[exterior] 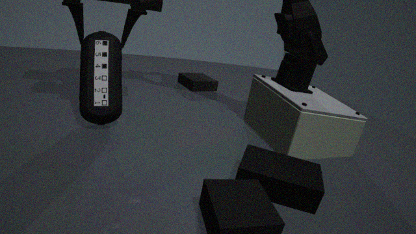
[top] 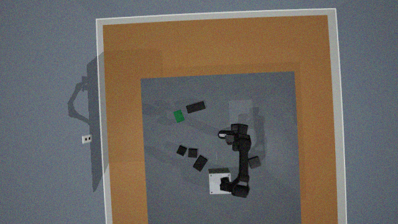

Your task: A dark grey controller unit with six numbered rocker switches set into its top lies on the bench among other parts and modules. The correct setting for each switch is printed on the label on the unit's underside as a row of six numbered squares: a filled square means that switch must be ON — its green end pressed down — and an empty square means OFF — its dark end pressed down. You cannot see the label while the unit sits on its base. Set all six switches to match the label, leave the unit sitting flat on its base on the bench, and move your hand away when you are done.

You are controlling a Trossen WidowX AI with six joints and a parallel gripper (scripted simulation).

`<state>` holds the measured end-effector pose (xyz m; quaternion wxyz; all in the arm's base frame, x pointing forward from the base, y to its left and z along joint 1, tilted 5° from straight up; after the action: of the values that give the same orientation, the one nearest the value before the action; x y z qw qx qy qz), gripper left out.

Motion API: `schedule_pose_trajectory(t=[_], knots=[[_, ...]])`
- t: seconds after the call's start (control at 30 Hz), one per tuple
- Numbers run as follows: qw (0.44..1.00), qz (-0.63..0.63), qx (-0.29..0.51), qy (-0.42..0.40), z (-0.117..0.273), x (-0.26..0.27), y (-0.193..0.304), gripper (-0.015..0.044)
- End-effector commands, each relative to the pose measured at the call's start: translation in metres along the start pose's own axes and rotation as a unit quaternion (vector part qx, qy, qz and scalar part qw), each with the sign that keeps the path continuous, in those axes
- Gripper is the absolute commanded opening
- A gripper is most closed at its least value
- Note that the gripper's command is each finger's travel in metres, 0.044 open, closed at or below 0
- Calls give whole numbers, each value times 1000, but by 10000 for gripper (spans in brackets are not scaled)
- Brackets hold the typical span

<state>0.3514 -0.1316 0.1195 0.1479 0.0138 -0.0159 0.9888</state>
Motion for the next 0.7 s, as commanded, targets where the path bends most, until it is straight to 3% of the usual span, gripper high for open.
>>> schedule_pose_trajectory(t=[0.0,0.67], knots=[[1000,2,0,-8,-8,1,3,335],[1000,2,0,-8,-17,-1,15,335]])
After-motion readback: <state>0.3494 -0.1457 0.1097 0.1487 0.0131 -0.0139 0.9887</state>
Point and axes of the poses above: the point midway between the two fingers, 35 mm back from their tips, its own z axis back along the fingers, its own x axis across the jaws, y = z × x, the point moved 8 cm from there along z, back along the fingers, and after that the axes turned 10 degrees about -z, right-handed, at the moved point
